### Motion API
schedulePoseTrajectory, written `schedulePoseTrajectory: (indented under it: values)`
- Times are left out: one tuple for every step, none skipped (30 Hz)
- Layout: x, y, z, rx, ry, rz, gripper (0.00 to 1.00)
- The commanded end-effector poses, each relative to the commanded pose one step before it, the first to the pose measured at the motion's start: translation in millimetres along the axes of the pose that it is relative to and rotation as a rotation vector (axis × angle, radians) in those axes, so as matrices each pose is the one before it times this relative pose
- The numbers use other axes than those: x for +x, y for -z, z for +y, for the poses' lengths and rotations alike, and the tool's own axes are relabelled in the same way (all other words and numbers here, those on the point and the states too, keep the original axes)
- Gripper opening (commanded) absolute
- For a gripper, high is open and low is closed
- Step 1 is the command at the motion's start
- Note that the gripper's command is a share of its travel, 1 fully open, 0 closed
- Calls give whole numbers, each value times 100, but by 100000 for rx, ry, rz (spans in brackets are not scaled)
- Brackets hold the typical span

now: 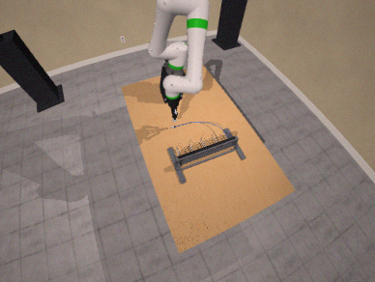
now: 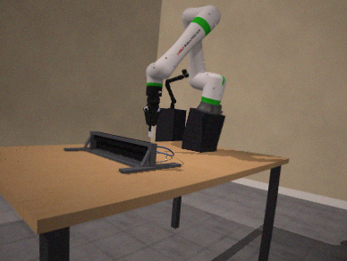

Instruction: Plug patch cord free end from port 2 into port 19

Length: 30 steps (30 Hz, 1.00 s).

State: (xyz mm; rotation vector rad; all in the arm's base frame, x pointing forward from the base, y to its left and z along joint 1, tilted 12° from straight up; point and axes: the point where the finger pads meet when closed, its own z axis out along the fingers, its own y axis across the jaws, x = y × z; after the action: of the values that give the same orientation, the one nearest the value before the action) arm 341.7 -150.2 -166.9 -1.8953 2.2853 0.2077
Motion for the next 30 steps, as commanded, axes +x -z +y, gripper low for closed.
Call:
schedulePoseTrajectory:
  values:
    - [14, 12, -14, 24, -4, 25, 0]
    - [0, 0, 0, 0, 0, 0, 0]
    - [0, 0, 0, 0, 0, 0, 0]
    - [0, 0, 0, 0, 0, 0, 0]
    - [0, 0, 0, 0, 0, 0, 0]
    - [0, 0, 0, 0, 0, 0, 0]
    - [0, 0, 0, 0, 0, 0, 0]
    - [0, 0, 0, 0, 0, 0, 0]
    - [0, 0, 0, 0, 0, 0, 0]
    - [-13, -2, -14, 41, 67, 1, 0]
    - [-83, -14, -90, 270, 442, 4, 0]
    - [-210, -36, -228, 682, 1119, 14, 0]
    - [-378, -63, -412, 1233, 2021, 38, 0]
    - [-567, -94, -630, 1875, 3075, 92, 0]
    - [-762, -125, -871, 2567, 4211, 194, 0]
    - [0, 0, 0, 0, 0, 0, 0]
    - [0, 0, 0, 0, 0, 0, 0]
    - [-943, -154, -1122, 3265, 5367, 361, 0]
    - [-1093, -176, -1375, 3927, 6482, 611, 0]
    - [-399, -72, -550, 1523, 2526, 291, 0]
    - [-402, -72, -570, 1563, 2602, 331, 0]
    - [-470, -83, -686, 1864, 3115, 438, 0]
    - [-468, -82, -708, 1902, 3197, 498, 0]
    - [-449, -77, -706, 1874, 3170, 542, 0]
    - [-430, -72, -703, 1841, 3137, 585, 0]
    - [-414, -68, -704, 1822, 3129, 631, 0]
    - [-398, -63, -707, 1803, 3126, 679, 0]
    - [-383, -57, -709, 1784, 3125, 727, 0]
    - [-367, -51, -709, 1760, 3118, 774, 0]
    - [-350, -45, -708, 1732, 3107, 820, 0]
